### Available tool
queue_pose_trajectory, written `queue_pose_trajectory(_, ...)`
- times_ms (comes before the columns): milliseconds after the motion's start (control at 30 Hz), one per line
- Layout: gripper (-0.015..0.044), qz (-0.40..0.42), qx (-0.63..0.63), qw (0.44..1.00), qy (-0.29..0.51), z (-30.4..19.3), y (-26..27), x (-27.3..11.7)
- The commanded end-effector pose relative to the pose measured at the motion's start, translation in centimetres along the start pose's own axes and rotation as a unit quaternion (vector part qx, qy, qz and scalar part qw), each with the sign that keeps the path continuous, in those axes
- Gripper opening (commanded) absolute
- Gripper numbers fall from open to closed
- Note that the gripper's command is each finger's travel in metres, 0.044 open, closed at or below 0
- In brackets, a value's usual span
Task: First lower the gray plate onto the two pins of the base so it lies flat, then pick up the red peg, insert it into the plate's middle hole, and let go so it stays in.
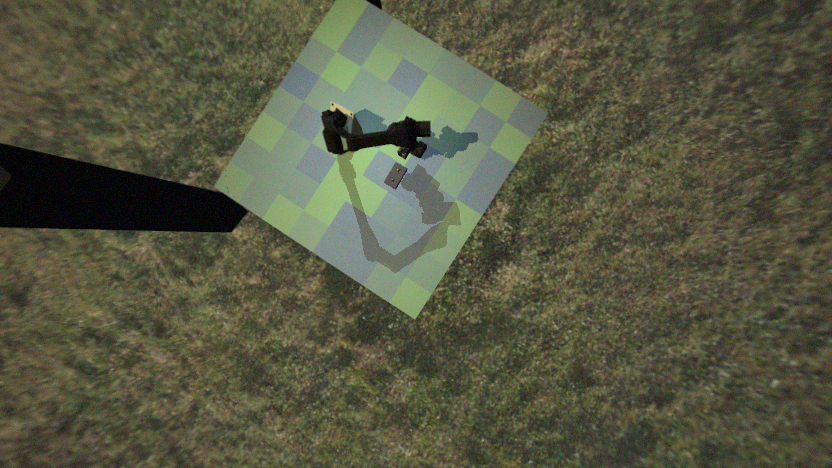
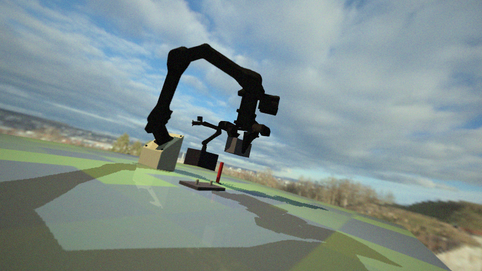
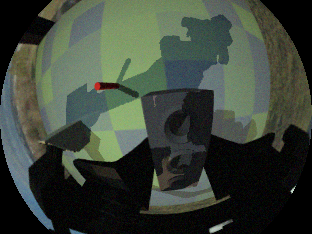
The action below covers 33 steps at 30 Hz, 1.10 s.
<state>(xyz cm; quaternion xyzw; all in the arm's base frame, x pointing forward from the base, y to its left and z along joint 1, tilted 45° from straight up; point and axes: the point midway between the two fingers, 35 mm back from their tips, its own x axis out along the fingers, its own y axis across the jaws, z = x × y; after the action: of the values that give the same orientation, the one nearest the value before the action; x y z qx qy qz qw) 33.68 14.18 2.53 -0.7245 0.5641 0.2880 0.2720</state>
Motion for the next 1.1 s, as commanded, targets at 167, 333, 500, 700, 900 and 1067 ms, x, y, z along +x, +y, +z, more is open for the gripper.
queue_pose_trajectory(167,0.0,-0.003,-0.006,1.0,-0.001,-2.8,-0.4,1.4)
queue_pose_trajectory(333,0.0,-0.003,-0.009,1.0,-0.001,-4.2,-0.4,2.2)
queue_pose_trajectory(500,0.0,-0.003,-0.011,1.0,0.0,-5.7,-0.4,2.9)
queue_pose_trajectory(700,0.0,-0.003,-0.013,1.0,0.002,-7.4,-0.3,3.8)
queue_pose_trajectory(900,0.0,-0.003,-0.015,1.0,0.005,-9.1,-0.1,4.7)
queue_pose_trajectory(1067,0.0,-0.003,-0.016,1.0,0.009,-10.6,0.2,5.5)
